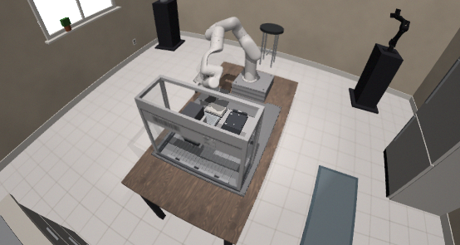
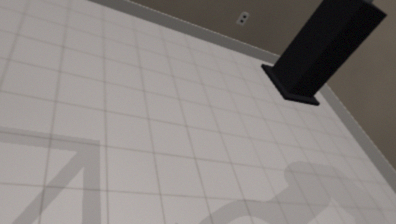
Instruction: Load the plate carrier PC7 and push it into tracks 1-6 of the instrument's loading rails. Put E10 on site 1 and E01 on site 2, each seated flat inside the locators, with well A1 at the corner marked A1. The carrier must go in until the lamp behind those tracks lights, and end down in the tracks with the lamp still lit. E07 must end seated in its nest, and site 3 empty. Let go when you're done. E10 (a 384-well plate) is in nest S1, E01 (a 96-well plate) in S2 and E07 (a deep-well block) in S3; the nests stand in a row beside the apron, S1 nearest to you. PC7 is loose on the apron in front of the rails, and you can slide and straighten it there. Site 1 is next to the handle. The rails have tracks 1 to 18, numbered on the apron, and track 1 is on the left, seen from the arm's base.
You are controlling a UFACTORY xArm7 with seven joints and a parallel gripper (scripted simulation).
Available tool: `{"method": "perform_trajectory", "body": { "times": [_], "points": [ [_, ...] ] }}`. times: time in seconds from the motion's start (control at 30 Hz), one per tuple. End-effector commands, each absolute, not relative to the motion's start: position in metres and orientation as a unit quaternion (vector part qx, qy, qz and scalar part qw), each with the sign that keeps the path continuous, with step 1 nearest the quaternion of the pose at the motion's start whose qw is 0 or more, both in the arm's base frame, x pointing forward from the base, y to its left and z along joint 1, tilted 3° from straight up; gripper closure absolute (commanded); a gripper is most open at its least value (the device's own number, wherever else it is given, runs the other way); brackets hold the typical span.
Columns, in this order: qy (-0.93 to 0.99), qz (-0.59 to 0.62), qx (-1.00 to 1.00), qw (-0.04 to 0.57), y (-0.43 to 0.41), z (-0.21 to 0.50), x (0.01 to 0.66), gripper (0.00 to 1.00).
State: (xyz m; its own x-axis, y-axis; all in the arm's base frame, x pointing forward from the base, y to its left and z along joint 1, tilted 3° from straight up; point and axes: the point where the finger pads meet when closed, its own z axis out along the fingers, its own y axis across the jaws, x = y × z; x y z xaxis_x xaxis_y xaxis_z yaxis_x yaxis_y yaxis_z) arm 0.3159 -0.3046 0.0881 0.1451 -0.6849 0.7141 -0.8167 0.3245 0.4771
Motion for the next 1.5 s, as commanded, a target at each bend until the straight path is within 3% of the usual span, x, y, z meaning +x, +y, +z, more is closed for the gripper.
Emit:
{"method": "perform_trajectory", "body": {
  "times": [0.0,0.5,1.17,1.47],
  "points": [
    [-0.66,0.041,0.591,0.462,-0.294,0.079,0.318,0.0],
    [-0.682,-0.014,0.623,0.383,-0.255,0.05,0.332,0.0],
    [-0.719,-0.056,0.659,0.216,-0.203,0.025,0.381,0.0],
    [-0.727,-0.053,0.663,0.172,-0.188,0.022,0.407,0.0]
  ]
}}
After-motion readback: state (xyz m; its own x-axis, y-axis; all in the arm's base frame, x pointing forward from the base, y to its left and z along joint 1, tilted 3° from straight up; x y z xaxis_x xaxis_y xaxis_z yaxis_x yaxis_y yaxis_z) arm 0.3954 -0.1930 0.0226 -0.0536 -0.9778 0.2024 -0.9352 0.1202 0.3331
